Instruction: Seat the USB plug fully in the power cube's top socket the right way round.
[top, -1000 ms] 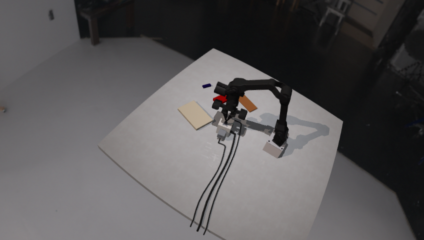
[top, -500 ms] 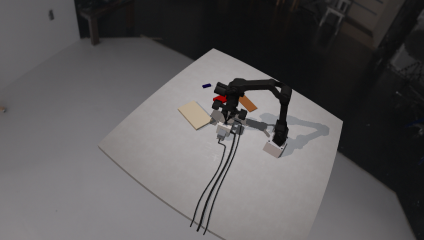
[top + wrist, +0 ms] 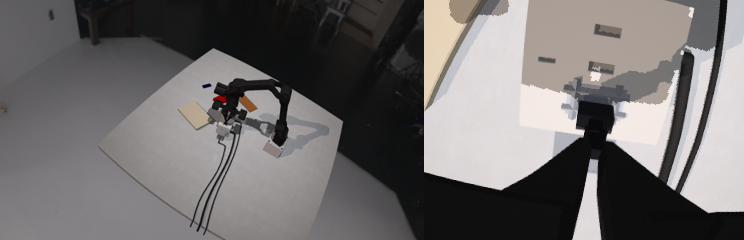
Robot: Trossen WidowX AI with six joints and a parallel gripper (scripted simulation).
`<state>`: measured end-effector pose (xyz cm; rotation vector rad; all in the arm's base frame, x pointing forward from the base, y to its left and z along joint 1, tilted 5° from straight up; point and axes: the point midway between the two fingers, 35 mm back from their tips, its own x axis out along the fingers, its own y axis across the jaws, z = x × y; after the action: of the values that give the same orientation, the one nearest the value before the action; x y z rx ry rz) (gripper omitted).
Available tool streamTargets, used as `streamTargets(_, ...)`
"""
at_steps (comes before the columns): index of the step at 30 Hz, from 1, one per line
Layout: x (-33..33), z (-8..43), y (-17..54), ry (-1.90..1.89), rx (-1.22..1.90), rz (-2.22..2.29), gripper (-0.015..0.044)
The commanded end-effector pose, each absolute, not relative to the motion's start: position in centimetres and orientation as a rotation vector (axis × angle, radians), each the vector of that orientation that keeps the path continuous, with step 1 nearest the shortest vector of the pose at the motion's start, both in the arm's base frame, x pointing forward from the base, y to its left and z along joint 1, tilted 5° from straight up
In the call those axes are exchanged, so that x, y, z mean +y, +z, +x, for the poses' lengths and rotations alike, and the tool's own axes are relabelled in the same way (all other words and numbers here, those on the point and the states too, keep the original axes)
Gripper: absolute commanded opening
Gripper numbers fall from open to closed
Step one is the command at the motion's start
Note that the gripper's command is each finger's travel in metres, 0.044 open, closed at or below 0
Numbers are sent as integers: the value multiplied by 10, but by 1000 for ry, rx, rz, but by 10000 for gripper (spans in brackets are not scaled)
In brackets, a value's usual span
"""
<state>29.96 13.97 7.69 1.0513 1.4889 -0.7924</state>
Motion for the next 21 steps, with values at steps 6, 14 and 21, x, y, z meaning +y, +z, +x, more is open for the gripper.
streamTargets(6, 140, 300, 74, -791, 1493, 1050, 0)
streamTargets(14, 140, 300, 74, -791, 1493, 1050, 0)
streamTargets(21, 141, 300, 73, -791, 1493, 1050, 0)
